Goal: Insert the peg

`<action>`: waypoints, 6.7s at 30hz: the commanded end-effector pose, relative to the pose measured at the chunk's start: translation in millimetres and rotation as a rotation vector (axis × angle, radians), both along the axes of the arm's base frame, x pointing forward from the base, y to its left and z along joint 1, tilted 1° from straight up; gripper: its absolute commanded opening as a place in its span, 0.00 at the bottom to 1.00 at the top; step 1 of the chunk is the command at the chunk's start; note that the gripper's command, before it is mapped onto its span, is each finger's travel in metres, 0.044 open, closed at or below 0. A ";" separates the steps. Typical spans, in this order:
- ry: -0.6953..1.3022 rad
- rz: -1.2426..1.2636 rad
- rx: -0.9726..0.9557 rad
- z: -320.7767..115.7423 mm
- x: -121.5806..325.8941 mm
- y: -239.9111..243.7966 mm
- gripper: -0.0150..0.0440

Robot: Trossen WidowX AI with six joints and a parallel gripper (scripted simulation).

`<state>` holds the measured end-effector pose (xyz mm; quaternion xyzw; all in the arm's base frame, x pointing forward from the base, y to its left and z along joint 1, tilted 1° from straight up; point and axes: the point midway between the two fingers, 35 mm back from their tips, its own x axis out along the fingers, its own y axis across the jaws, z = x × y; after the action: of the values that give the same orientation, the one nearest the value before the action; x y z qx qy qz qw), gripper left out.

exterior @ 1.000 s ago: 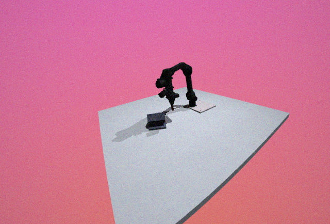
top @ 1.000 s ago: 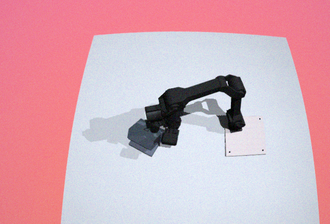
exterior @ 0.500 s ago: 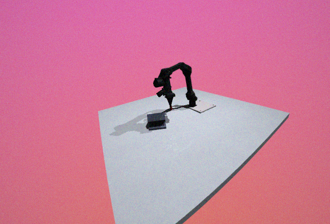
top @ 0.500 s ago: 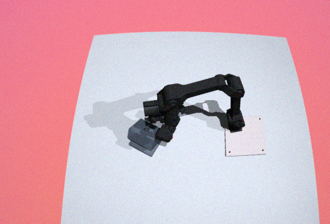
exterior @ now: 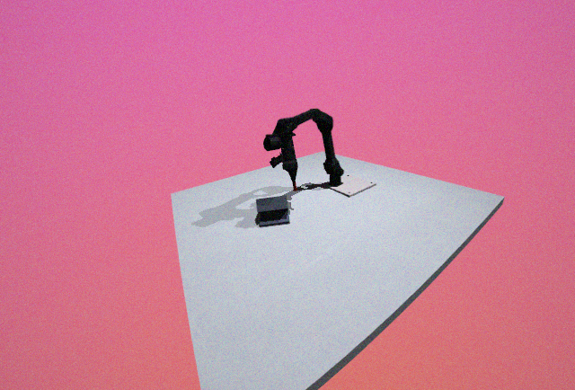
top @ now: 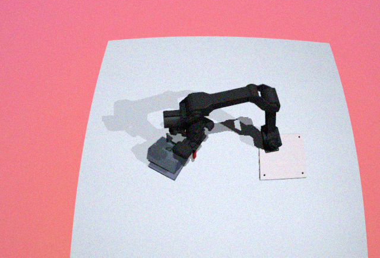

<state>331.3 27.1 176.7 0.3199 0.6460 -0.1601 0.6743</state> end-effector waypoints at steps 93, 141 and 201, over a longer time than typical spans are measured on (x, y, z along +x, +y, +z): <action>0.137 -1.173 0.436 41.9 41.4 -84.9 0.25; 0.258 -1.395 0.527 -4.1 68.8 -82.7 0.25; 0.248 -1.390 0.529 -19.4 72.0 -74.1 0.25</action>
<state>403.8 -48.1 160.4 0.7854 0.3836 -0.4198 0.2444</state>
